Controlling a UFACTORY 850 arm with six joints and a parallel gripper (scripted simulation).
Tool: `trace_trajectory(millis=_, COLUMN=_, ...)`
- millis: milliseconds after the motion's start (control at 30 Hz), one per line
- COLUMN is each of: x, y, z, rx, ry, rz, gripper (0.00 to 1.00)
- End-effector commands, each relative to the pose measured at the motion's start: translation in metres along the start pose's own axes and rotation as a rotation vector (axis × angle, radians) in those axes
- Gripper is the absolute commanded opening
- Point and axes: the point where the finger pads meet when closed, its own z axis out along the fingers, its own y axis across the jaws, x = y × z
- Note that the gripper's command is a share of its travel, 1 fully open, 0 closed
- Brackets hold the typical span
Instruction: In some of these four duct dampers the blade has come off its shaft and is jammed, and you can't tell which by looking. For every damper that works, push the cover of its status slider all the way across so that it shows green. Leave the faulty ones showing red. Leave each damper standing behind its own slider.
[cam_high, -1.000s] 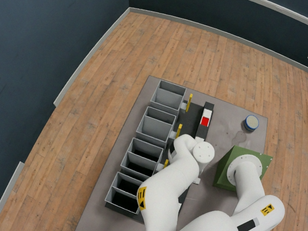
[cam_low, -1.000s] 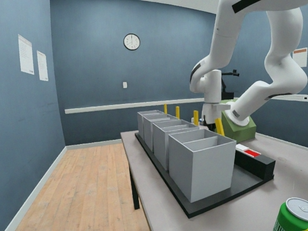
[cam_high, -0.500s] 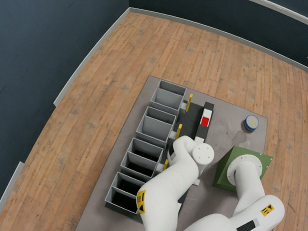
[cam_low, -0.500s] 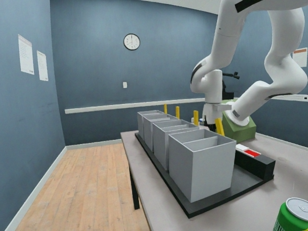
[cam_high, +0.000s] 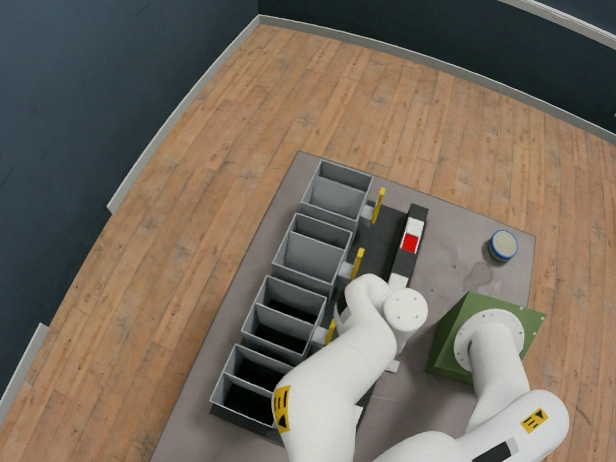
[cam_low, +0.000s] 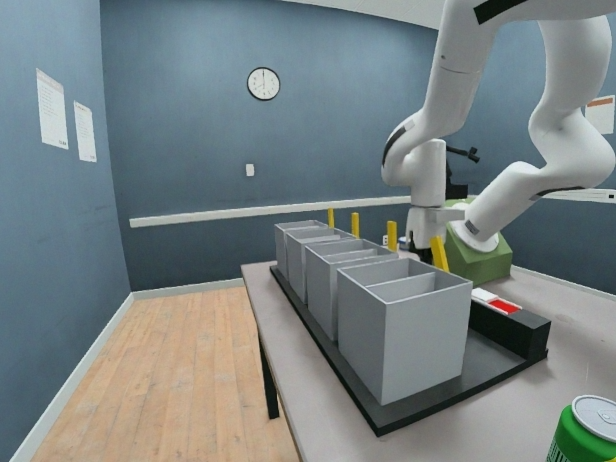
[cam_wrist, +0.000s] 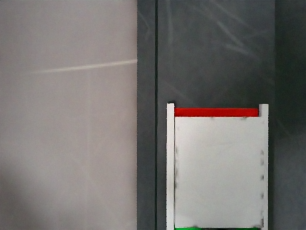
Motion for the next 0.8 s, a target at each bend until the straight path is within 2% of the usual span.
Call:
trace_trajectory(millis=0, x=0.0009, y=0.0005, z=-0.0003, rx=-0.001, ry=0.0, rz=0.0, gripper=0.0)
trace_trajectory(millis=767, x=0.0029, y=0.0005, z=-0.0003, rx=-0.001, ry=0.0, rz=0.0, gripper=0.0)
